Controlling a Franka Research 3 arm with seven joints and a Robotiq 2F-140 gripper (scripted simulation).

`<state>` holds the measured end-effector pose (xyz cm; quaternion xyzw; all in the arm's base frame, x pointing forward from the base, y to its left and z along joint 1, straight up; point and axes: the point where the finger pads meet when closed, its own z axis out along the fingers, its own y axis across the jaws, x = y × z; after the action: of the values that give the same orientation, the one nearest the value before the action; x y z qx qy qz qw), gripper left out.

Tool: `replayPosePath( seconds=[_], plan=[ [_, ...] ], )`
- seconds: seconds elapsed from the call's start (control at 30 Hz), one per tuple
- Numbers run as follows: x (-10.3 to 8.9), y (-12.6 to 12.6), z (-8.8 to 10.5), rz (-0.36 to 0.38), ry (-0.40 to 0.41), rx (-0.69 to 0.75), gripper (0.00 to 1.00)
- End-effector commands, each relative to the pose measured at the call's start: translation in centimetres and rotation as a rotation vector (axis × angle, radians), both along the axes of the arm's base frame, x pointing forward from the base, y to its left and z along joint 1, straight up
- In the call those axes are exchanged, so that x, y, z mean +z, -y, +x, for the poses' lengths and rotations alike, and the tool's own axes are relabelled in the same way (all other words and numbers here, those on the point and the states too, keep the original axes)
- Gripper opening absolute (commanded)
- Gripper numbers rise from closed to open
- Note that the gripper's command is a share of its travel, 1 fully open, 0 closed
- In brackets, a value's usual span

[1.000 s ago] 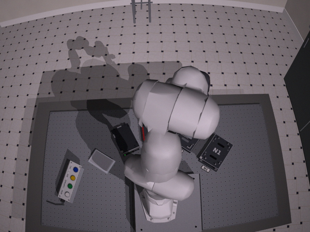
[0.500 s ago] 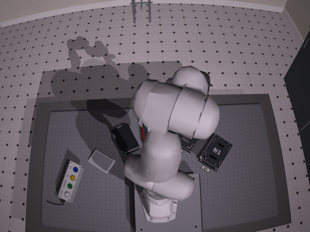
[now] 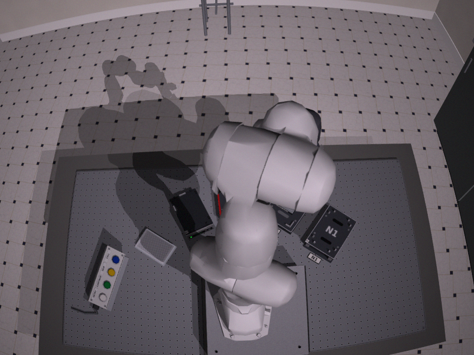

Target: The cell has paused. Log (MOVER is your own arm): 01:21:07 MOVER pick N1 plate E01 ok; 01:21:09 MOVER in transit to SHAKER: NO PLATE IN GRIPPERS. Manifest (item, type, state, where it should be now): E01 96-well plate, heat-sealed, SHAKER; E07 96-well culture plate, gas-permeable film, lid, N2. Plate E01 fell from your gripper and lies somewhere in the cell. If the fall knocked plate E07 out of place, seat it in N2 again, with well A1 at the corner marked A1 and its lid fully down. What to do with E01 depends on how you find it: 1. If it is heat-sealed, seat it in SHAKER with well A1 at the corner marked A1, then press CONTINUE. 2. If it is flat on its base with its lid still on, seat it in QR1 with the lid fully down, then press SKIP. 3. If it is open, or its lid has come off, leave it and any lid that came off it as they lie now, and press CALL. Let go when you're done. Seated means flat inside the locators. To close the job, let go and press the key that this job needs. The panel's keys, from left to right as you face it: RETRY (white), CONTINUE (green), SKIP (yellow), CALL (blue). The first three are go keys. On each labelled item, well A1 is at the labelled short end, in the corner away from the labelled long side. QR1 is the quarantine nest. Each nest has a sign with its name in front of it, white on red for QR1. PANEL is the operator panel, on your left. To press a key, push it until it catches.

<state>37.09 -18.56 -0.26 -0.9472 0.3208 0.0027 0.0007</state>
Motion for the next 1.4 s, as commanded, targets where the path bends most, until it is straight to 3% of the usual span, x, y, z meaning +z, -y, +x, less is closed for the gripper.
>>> replayPosePath(
  seconds=[0.0,1.37],
  plan=[
    [-0.1,0.1,0.0,-0.002,0.0,-0.003,0.7],
    [-1.7,0.1,0.0,-0.002,0.0,-0.003,0.7]
  ],
)
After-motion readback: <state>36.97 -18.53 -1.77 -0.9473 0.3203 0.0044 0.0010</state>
